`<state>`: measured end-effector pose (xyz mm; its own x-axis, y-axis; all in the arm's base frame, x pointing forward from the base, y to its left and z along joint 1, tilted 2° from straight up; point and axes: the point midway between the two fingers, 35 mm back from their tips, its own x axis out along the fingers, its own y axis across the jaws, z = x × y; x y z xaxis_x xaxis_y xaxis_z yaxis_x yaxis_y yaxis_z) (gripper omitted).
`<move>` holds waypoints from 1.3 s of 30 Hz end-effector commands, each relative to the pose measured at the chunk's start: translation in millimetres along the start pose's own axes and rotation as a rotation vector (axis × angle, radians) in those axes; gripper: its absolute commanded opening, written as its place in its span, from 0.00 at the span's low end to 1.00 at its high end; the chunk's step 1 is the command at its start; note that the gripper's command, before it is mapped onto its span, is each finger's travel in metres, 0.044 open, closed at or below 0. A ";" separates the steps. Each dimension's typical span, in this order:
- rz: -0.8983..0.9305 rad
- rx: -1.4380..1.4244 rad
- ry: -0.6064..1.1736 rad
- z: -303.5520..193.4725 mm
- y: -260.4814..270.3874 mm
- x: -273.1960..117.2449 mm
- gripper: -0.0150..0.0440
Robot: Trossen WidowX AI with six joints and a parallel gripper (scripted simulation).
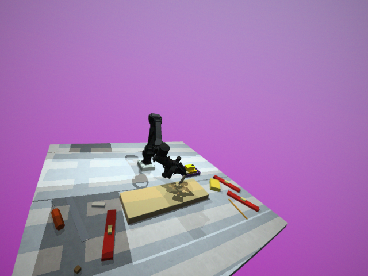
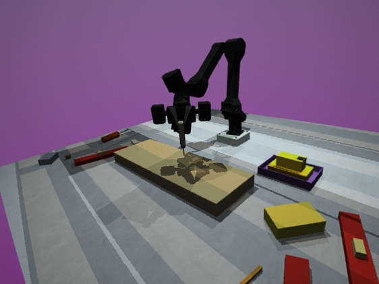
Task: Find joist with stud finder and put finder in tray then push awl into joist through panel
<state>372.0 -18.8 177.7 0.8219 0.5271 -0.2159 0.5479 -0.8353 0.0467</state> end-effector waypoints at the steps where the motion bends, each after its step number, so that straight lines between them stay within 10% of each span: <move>1: -0.005 0.003 0.004 3.0 -1.5 0.5 0.25; 39: -0.006 0.003 0.003 49.2 -3.1 11.6 0.25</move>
<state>374.2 -17.4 136.6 0.8191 0.5369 -0.2020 0.5568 -0.8288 0.0551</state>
